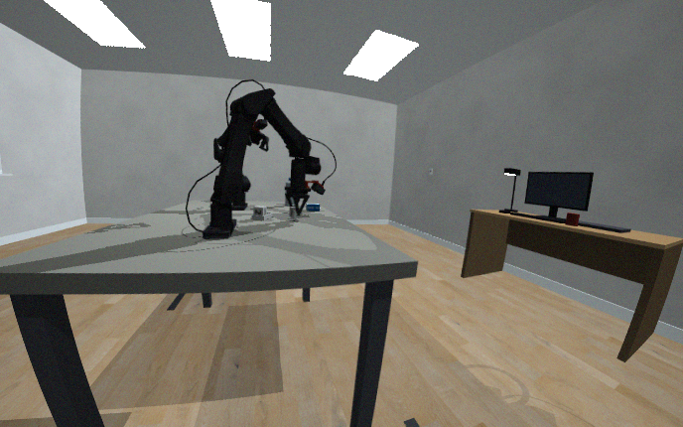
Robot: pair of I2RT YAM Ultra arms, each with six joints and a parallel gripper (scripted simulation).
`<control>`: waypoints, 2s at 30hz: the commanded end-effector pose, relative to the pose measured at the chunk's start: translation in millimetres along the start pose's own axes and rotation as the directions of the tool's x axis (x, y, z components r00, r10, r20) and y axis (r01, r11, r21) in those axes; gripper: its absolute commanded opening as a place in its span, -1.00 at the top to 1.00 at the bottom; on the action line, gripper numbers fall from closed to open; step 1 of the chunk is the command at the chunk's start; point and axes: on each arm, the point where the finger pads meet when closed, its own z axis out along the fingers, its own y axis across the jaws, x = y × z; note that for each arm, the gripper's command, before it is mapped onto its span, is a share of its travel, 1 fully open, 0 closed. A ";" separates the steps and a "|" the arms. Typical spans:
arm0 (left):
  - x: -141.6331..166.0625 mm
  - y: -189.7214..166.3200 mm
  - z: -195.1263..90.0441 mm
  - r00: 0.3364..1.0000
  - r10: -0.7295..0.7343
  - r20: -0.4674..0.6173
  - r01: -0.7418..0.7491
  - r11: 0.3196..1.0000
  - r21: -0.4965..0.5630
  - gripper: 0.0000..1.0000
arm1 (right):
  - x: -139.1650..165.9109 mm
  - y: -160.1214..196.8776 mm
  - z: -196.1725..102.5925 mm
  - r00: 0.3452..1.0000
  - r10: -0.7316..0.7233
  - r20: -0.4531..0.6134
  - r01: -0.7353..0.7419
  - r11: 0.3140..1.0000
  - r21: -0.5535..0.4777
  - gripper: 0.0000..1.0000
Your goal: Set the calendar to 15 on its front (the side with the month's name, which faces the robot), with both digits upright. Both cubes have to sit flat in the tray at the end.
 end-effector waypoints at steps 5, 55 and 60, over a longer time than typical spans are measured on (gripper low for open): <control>-5.4 -1.2 -12.2 0.999 -0.001 0.039 0.001 1.000 0.000 -1.00 | -5.0 3.8 -4.3 0.921 0.390 0.021 -0.390 0.921 -0.006 0.30; -2.6 0.5 -7.0 1.000 0.001 0.020 -0.001 1.000 -0.007 -1.00 | -6.7 1.4 8.5 0.596 0.803 0.011 -0.803 0.596 -0.014 0.30; -2.6 0.5 -7.0 1.000 0.001 0.020 -0.001 1.000 -0.007 -1.00 | -6.0 1.4 10.5 0.596 0.803 0.011 -0.803 0.596 -0.014 0.30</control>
